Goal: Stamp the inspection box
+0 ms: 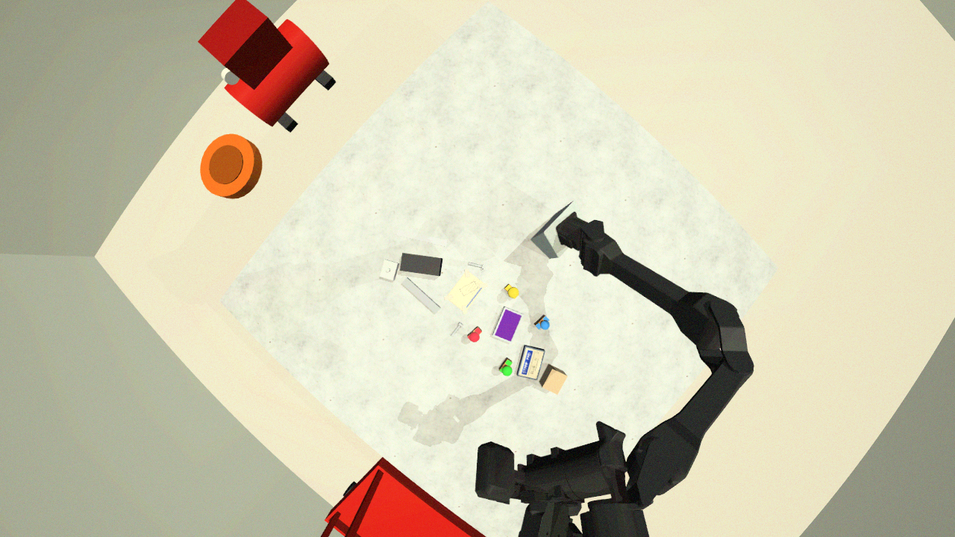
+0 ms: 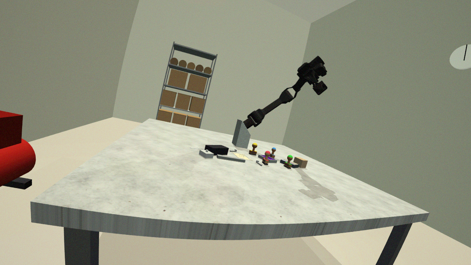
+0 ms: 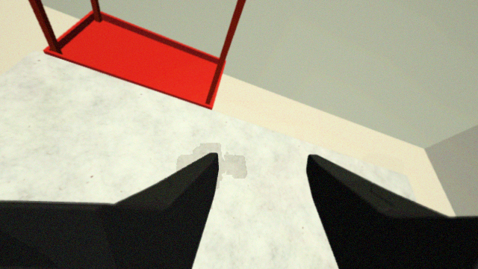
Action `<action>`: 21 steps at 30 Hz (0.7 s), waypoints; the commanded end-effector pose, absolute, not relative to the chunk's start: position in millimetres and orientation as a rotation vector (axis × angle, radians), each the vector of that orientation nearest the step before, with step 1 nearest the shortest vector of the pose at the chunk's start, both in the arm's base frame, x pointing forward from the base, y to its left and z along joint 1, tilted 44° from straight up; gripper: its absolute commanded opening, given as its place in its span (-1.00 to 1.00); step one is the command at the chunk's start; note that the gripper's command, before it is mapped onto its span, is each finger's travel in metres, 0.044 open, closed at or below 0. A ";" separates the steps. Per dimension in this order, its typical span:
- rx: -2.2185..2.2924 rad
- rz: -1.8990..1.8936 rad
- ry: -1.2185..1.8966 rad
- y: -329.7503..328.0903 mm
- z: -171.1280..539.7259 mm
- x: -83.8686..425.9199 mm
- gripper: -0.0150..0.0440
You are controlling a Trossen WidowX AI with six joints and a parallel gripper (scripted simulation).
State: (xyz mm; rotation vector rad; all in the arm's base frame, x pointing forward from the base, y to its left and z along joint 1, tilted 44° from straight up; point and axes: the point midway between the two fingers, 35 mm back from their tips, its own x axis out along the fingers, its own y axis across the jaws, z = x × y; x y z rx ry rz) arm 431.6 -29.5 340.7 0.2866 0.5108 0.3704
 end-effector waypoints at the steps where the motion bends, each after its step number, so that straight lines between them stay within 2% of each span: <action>1: 0.337 0.463 0.675 8.5 293.5 435.8 0.27; 9: 0.354 0.630 0.959 77.5 214.0 421.5 0.27; 18: 0.443 0.753 1.464 163.0 119.0 357.7 0.27; 21: 0.446 0.757 1.502 168.2 113.4 351.5 0.27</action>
